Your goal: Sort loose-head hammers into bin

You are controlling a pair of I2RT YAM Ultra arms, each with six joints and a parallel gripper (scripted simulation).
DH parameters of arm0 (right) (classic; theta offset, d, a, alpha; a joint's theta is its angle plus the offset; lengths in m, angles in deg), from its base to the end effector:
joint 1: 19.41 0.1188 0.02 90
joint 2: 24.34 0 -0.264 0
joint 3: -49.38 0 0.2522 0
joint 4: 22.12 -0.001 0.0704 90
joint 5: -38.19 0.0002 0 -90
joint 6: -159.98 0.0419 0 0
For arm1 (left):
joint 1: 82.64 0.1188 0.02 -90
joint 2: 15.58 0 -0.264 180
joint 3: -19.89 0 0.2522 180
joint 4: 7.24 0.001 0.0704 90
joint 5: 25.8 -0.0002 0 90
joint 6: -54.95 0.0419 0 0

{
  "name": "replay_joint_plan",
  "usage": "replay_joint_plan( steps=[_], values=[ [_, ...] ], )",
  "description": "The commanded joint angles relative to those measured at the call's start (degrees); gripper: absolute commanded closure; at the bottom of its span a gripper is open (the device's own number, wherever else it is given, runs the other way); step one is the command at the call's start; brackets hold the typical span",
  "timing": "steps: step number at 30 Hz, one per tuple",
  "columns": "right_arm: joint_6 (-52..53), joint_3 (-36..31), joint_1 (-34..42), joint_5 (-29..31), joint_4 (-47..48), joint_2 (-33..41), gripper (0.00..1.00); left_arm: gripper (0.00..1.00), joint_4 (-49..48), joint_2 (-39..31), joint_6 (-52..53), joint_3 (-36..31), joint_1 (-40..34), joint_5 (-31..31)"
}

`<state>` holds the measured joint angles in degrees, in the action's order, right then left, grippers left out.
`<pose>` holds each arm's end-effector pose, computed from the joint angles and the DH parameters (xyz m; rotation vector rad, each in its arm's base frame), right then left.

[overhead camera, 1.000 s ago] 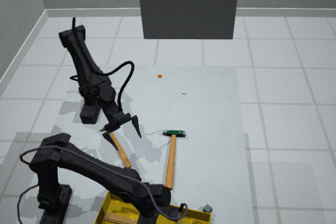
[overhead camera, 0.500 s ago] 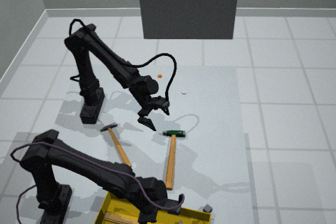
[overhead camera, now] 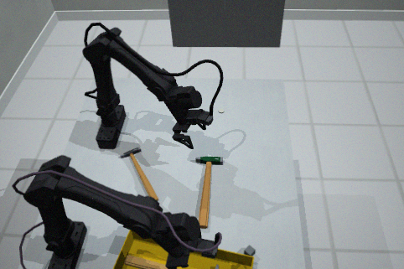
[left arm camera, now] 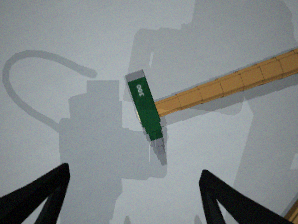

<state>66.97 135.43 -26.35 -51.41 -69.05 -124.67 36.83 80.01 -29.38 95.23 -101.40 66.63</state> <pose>0.3631 -0.0435 0.2178 0.0929 2.6391 -0.0680 0.3141 -0.1038 0.1930 0.5568 2.6334 -0.0132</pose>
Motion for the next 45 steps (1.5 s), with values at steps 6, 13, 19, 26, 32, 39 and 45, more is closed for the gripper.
replay_joint_plan(
  steps=[6, 13, 19, 26, 32, 39, 45],
  values=[
    [-0.2, 0.8, -0.3, -0.9, 2.9, 2.5, 0.00, 0.00, 1.9, -0.8, 1.0, 1.1, 0.4, -0.7],
    [0.8, -4.4, 0.7, -2.3, 8.9, 11.4, 0.00, 0.00, 3.5, -7.0, 5.5, -5.3, -0.5, -2.8],
    [1.9, -9.7, 1.9, -2.9, 14.9, 24.4, 0.00, 0.00, 8.8, -20.8, 10.7, -16.3, -1.3, -5.2],
    [3.0, -11.8, 3.4, -1.6, 22.1, 32.1, 0.00, 0.00, 18.6, -34.2, 14.3, -22.8, -2.8, -6.9],
    [3.6, -12.7, 5.2, -0.9, 29.5, 39.1, 0.00, 0.00, 30.4, -45.7, 14.7, -26.9, -6.1, -6.6],
    [3.2, -11.8, 7.0, -0.1, 33.9, 41.2, 0.00, 0.00, 41.1, -63.3, 10.4, -26.7, -13.8, -4.7],
    [3.1, -11.6, 7.2, 0.0, 33.4, 41.1, 0.00, 0.00, 45.5, -69.9, 6.2, -25.1, -19.7, -3.0]
  ],
)
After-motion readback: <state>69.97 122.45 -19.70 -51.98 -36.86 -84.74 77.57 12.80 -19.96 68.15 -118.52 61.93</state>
